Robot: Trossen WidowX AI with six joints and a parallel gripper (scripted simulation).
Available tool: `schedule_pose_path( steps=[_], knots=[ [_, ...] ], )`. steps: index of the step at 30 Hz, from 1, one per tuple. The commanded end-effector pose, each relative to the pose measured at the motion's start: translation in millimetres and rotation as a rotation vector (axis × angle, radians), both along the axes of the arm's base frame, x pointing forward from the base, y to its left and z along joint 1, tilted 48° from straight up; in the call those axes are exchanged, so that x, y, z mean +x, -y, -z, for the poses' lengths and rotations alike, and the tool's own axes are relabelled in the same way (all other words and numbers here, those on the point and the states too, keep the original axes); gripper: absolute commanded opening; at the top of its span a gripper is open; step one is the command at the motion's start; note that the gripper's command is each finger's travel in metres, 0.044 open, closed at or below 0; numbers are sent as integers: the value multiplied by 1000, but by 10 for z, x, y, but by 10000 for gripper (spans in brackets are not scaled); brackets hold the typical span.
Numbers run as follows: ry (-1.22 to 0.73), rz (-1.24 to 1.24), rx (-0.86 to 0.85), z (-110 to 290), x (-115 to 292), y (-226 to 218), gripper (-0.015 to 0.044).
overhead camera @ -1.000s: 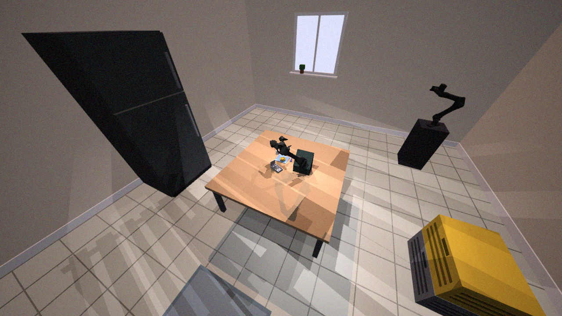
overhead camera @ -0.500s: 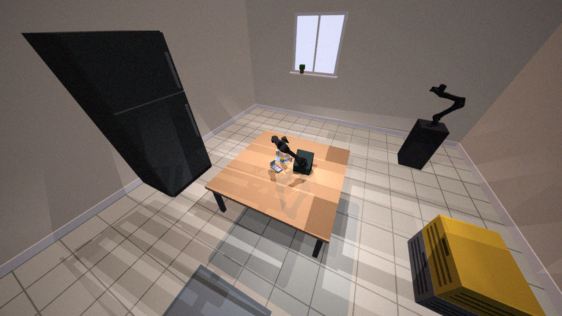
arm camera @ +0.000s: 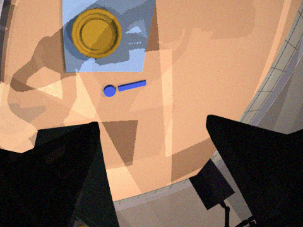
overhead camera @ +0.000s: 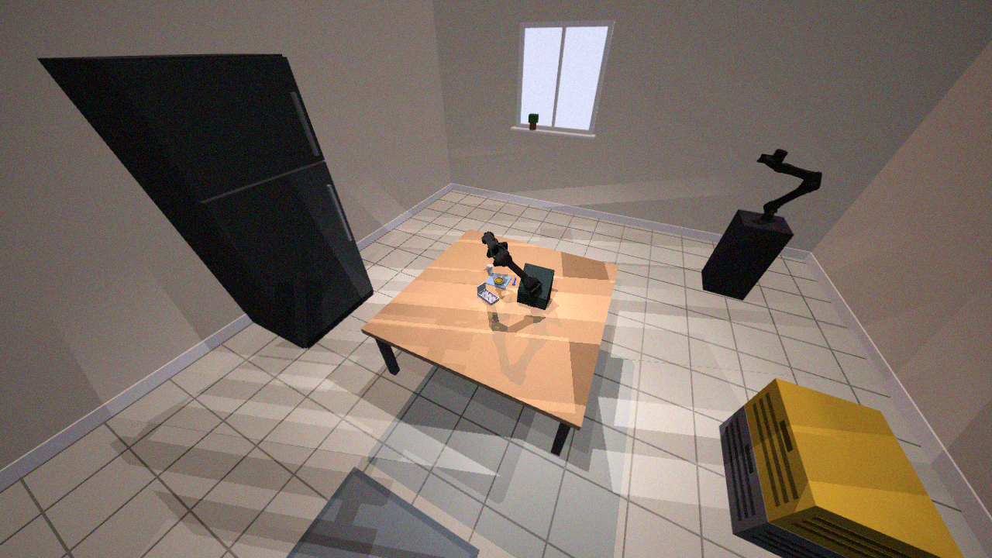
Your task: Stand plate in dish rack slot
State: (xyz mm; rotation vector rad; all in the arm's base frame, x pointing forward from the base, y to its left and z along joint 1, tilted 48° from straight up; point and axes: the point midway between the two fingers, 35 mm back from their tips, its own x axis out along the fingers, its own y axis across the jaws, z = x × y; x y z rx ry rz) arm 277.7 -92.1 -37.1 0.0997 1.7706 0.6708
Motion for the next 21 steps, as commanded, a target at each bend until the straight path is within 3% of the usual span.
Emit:
schedule_pose_path(
  steps=[1,12,16,21],
  knots=[
    [6,83,72,-25,55,-28,400],
    [49,348,311,-191,292,-50,400],
    [52,364,325,-203,308,-47,400],
    [54,366,323,215,306,-464,400]
  ],
)
